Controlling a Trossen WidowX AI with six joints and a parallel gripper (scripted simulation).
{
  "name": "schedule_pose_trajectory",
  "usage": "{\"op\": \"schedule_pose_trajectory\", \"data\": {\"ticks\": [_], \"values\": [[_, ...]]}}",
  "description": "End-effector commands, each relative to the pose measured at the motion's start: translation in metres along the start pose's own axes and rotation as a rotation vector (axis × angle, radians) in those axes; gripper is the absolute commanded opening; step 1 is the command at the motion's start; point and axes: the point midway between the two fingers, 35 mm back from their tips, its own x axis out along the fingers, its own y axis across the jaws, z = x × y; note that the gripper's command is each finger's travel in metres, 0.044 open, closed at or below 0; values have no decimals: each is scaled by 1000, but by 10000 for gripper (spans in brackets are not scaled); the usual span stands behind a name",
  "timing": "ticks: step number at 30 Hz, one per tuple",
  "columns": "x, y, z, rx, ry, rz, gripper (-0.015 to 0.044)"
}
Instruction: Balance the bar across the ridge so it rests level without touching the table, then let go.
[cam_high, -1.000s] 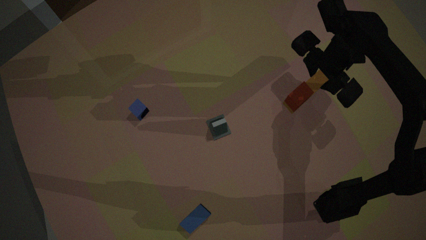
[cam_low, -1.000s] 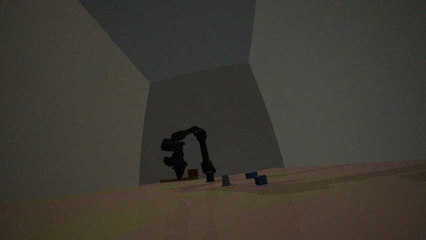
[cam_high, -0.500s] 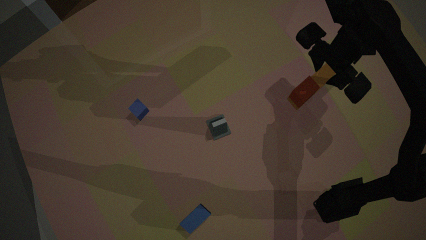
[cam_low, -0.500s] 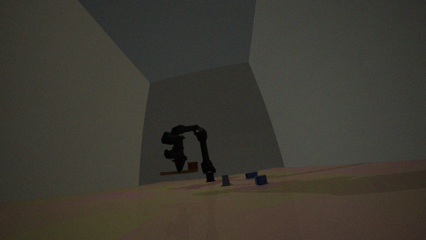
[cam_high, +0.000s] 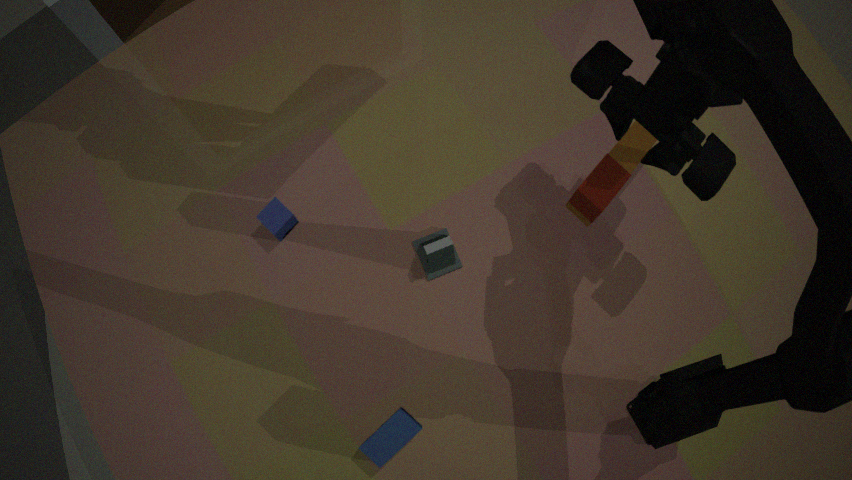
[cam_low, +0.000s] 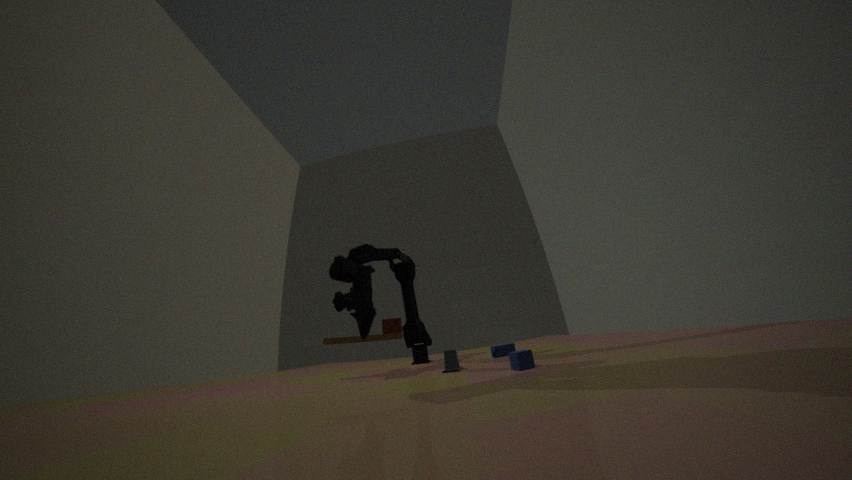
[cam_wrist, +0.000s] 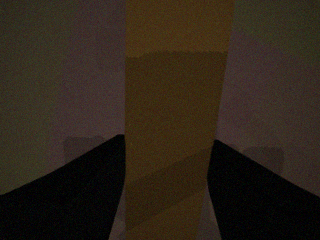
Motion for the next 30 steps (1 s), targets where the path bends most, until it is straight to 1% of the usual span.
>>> {"op": "schedule_pose_trajectory", "data": {"ticks": [1,30], "values": [[-4,12,-10,-88,-5,10,0],[-7,72,-100,-660,-1,18,0]]}}
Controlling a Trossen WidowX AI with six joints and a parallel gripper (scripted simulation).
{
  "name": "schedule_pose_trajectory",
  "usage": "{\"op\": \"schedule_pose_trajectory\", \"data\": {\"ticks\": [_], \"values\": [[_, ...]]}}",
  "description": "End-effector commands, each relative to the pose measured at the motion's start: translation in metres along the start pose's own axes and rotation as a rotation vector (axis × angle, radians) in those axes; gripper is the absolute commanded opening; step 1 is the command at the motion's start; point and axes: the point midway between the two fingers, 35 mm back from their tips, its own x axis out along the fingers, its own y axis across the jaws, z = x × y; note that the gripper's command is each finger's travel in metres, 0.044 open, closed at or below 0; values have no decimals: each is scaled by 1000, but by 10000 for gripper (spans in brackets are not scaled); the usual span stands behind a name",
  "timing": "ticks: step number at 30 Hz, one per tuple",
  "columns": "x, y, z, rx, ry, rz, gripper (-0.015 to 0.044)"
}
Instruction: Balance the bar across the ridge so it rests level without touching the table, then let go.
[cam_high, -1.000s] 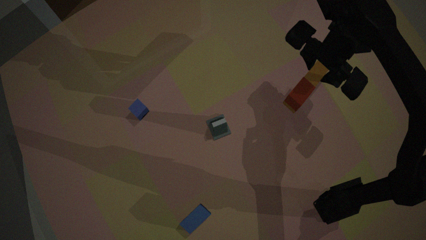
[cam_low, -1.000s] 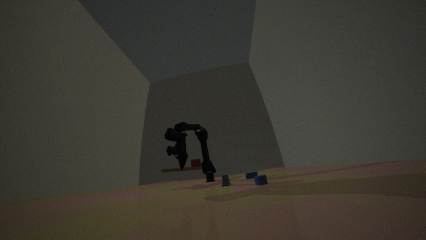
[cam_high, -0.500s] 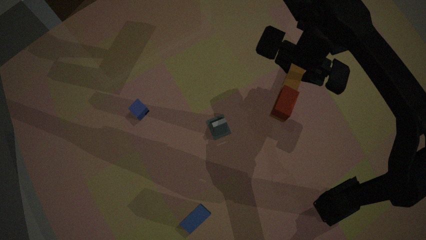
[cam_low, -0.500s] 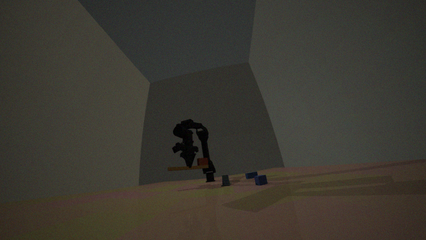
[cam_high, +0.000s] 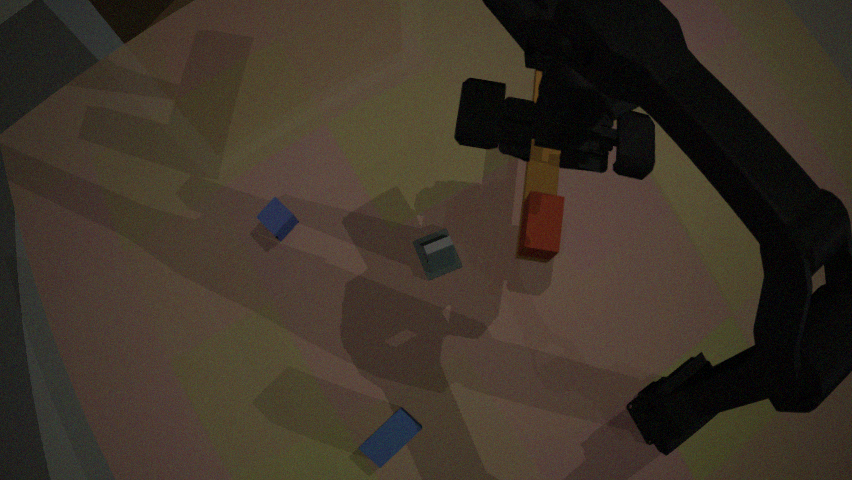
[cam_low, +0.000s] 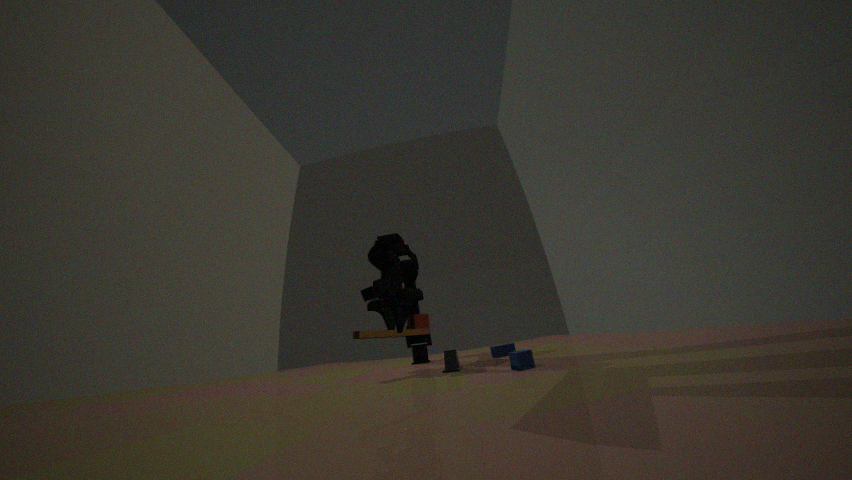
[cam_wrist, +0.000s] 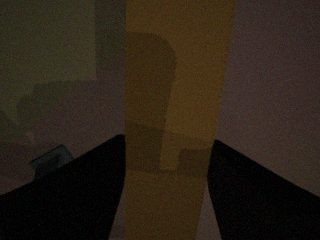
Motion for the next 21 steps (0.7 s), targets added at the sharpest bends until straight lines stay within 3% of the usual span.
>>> {"op": "schedule_pose_trajectory", "data": {"ticks": [1,21], "values": [[-1,16,-6,-85,-1,4,0],[-3,79,-48,-429,1,11,0]]}}
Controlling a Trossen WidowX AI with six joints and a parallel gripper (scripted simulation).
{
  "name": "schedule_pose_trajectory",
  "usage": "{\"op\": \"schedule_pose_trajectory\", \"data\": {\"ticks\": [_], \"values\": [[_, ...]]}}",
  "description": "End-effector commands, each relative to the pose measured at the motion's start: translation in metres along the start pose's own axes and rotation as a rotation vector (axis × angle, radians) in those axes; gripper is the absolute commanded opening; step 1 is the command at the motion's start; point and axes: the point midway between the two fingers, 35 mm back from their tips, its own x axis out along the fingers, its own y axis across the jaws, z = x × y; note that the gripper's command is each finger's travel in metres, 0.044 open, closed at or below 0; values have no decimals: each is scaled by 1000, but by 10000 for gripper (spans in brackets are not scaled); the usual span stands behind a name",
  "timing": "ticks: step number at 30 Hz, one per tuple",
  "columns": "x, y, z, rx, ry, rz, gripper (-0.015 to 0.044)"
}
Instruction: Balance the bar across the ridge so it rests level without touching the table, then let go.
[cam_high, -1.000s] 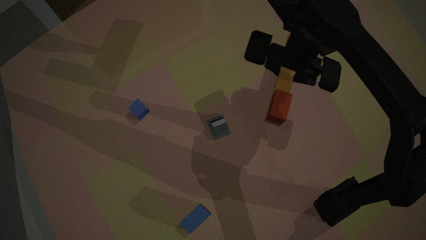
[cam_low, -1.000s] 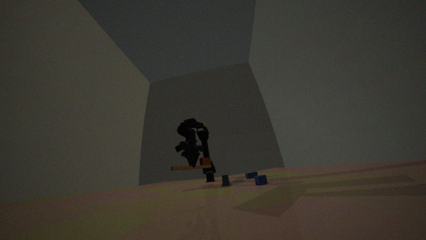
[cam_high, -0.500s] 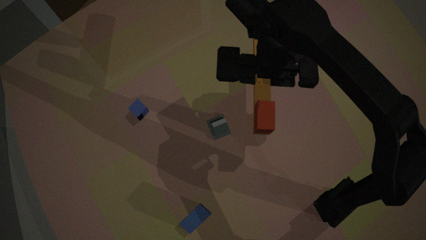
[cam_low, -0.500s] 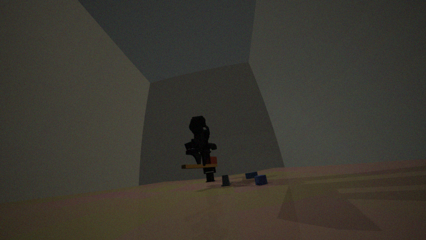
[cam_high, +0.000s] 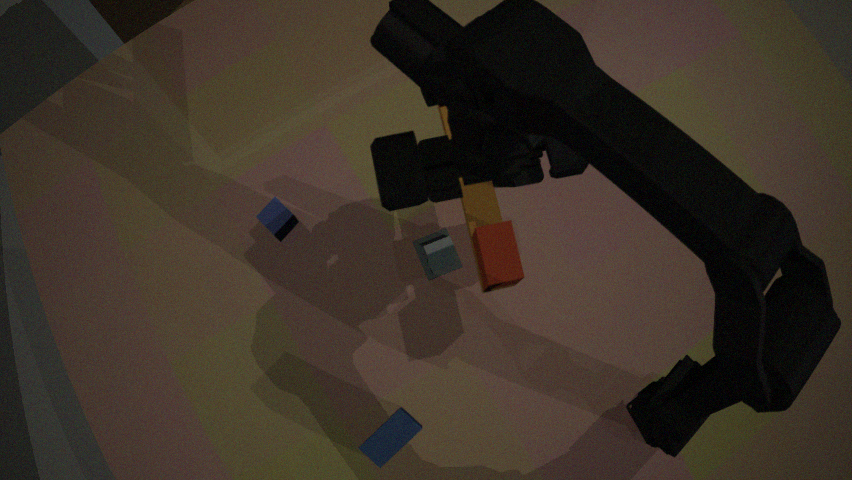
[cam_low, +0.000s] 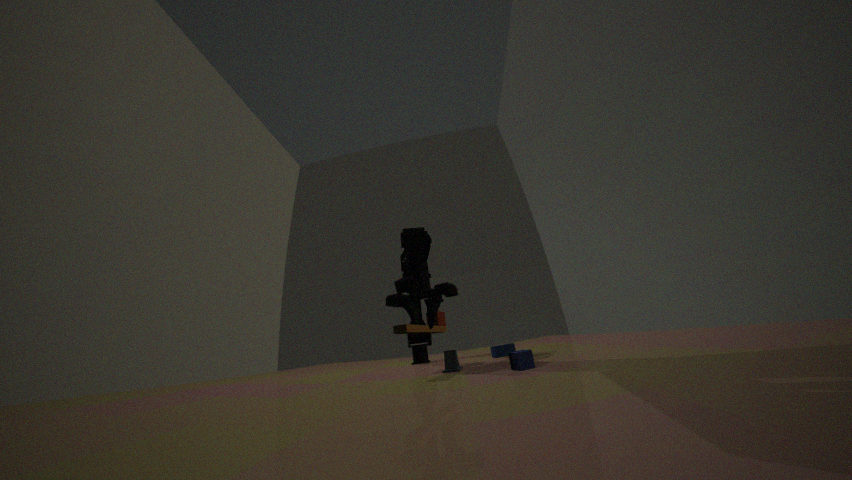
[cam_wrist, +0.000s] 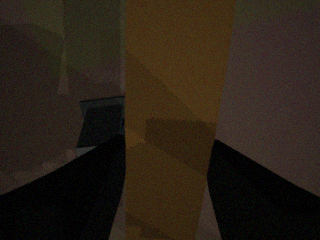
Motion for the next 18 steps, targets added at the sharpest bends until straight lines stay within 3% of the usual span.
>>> {"op": "schedule_pose_trajectory", "data": {"ticks": [1,18], "values": [[-1,17,-3,-72,-2,4,0],[4,48,-12,-182,-1,8,0]]}}
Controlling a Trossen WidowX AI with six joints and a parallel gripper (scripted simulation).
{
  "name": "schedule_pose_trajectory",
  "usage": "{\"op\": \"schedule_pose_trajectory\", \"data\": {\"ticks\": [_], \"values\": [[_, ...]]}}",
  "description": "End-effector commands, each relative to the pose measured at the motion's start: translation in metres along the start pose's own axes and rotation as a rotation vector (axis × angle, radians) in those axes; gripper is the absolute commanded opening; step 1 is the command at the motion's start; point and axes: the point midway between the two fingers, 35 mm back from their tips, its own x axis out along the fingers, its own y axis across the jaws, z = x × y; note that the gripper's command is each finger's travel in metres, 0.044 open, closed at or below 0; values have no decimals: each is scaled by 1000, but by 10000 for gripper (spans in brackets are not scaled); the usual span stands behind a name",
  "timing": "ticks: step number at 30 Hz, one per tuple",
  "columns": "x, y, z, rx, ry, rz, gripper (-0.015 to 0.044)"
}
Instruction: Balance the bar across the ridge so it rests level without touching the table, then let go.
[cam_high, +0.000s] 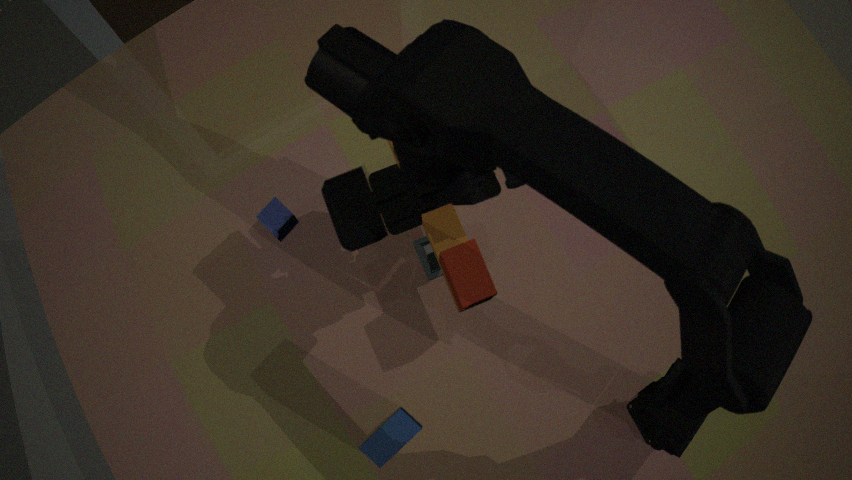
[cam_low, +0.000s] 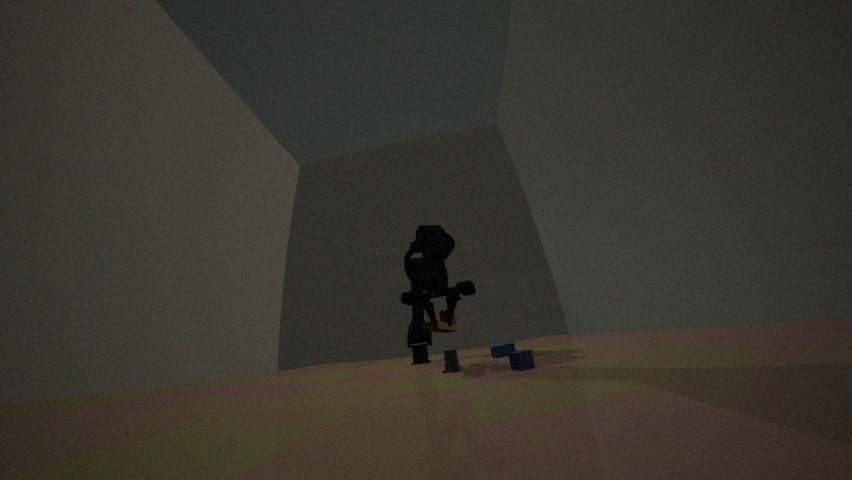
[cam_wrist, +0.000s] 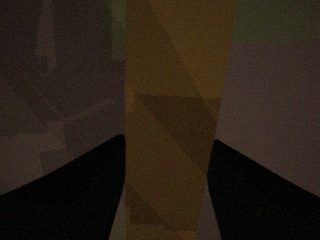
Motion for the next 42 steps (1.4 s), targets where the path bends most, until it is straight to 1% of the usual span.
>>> {"op": "schedule_pose_trajectory", "data": {"ticks": [1,23,42], "values": [[5,4,1,-9,-2,4,0],[40,5,1,-9,-2,4,0],[40,5,1,-9,-2,4,0]]}}
